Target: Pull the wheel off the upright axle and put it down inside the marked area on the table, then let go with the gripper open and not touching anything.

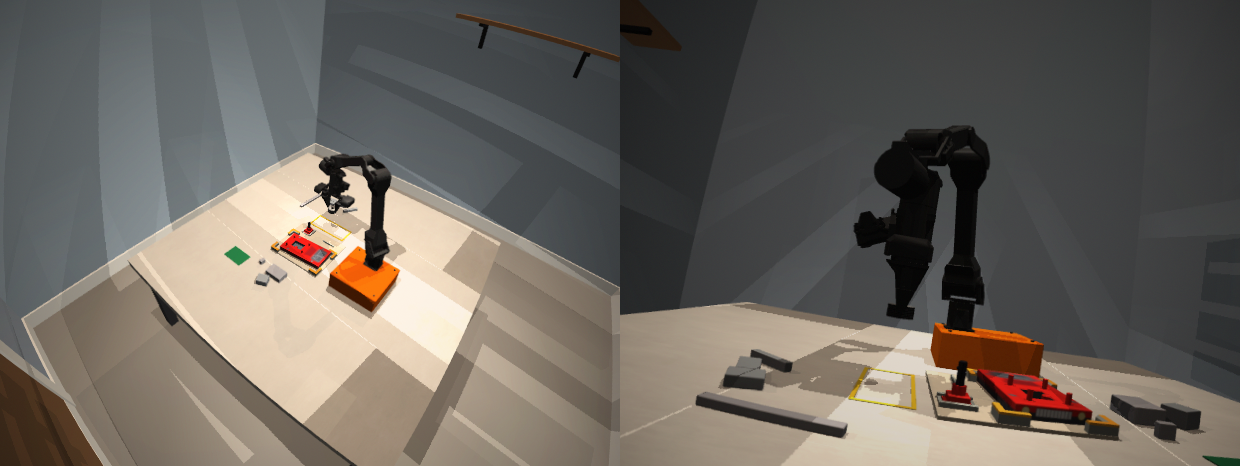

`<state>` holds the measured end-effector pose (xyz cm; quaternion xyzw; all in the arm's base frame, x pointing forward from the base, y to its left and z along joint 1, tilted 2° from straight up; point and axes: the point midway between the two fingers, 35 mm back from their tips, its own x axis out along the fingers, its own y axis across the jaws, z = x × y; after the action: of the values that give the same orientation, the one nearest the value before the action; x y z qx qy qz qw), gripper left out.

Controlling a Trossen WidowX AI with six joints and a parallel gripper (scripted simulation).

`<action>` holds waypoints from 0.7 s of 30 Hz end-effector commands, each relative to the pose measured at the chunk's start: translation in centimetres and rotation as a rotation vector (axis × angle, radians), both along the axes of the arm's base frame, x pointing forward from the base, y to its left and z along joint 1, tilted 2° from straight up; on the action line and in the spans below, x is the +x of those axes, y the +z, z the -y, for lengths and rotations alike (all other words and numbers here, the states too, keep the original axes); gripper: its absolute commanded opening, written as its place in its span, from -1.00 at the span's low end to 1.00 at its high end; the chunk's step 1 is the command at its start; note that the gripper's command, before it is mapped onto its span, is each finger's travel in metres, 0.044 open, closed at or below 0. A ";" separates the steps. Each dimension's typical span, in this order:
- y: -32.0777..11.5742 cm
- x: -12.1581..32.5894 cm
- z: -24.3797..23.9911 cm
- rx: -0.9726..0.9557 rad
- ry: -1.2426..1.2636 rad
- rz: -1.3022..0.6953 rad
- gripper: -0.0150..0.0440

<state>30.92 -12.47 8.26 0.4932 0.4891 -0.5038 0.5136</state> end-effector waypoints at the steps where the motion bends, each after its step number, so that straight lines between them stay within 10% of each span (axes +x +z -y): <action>1: -0.3 -0.3 0.2 -0.001 0.011 -0.001 -0.49; 21: -10.0 -0.2 0.6 -0.001 0.011 -0.001 -0.49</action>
<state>31.12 -13.08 0.27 0.4922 0.4892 -0.5021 0.5160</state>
